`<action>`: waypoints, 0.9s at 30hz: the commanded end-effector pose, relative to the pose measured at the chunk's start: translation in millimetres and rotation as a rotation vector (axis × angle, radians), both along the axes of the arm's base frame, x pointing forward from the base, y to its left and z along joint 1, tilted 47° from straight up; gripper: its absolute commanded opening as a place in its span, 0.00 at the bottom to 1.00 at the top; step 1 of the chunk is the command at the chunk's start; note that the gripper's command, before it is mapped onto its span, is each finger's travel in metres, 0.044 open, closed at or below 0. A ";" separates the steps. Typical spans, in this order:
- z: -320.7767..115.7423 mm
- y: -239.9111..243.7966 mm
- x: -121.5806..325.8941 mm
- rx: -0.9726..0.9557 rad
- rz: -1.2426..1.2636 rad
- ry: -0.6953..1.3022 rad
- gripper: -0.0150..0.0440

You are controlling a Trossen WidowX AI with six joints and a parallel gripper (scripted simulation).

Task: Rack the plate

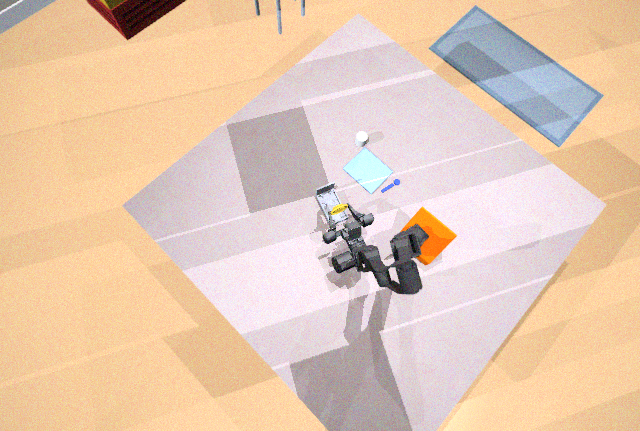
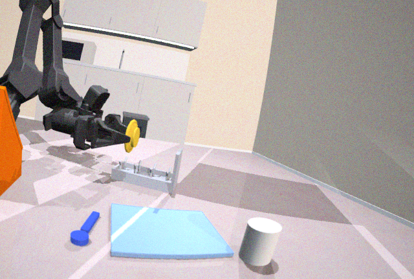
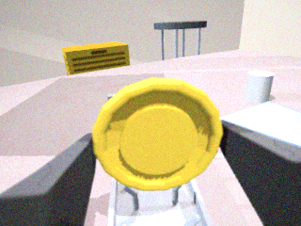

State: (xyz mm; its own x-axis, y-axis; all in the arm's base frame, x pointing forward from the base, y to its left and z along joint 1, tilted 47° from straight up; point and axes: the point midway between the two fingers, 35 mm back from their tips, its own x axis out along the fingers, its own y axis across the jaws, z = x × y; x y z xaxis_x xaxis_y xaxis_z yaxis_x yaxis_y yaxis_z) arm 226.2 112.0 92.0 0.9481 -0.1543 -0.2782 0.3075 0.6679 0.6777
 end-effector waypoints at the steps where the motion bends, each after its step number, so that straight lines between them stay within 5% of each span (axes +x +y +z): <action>1: -2.8 4.3 2.2 0.006 -0.006 -0.004 0.25; 27: -25.2 26.0 3.2 -0.005 0.010 0.012 0.25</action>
